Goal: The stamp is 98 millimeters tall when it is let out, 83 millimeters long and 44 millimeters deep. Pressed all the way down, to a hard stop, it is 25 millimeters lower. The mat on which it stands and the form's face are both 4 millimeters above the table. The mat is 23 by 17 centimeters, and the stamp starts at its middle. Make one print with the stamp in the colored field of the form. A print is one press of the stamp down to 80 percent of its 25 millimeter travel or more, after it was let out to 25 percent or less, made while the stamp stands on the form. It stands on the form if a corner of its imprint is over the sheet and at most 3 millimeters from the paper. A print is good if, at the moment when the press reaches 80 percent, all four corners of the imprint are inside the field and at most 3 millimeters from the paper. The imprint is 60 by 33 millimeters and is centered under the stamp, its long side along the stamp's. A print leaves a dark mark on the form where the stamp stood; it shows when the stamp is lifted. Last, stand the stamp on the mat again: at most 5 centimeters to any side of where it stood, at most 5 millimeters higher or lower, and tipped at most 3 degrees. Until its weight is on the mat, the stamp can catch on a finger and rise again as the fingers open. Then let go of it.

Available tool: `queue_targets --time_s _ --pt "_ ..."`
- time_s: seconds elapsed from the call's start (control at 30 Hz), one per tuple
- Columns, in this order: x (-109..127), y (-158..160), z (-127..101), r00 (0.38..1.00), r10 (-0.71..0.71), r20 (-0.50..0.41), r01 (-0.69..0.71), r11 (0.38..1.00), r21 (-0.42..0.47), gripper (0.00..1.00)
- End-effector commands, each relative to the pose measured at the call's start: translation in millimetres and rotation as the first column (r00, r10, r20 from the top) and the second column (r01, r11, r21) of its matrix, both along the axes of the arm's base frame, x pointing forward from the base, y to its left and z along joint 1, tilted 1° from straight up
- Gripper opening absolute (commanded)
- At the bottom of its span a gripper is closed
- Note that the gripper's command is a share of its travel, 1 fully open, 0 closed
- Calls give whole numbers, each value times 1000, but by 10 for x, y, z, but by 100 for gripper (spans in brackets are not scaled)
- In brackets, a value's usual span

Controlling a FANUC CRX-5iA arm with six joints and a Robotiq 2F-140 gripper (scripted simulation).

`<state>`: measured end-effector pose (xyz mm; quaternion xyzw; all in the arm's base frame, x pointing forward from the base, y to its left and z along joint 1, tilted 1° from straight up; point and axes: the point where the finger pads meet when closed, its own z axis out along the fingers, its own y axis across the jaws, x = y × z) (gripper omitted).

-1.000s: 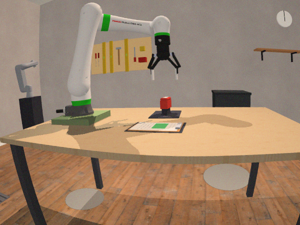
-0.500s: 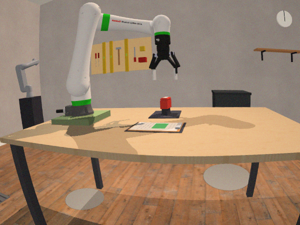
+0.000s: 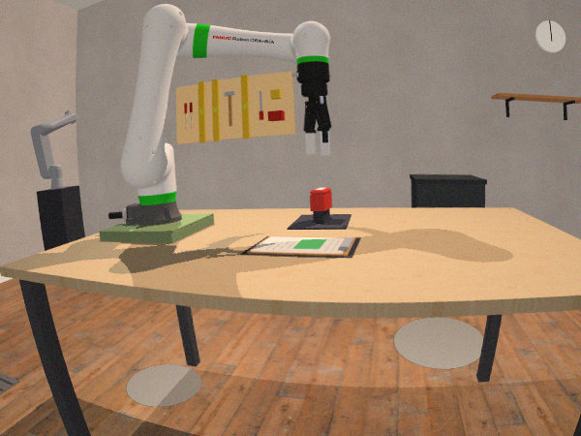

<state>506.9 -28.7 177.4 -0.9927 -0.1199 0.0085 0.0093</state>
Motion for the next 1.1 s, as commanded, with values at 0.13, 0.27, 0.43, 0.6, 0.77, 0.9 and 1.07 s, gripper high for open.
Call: queue_targets --time_s 0.13,0.27,0.43,0.6,0.77,0.9,1.07 --pt "-114 -586 7 880 -474 0 474 880 -11 100" --pt "-203 -877 9 756 -654 -3 654 756 -12 100" --pt "-278 -1084 11 639 -769 -5 769 639 -12 100" --pt "-410 -1389 13 341 -940 -9 940 341 -15 100" --pt "-531 -1630 14 80 -997 -13 997 80 -16 100" --pt "-609 -1769 15 -132 -991 -16 991 -132 -19 100" --pt "-652 -1843 15 -370 -929 -20 929 -369 -24 100"
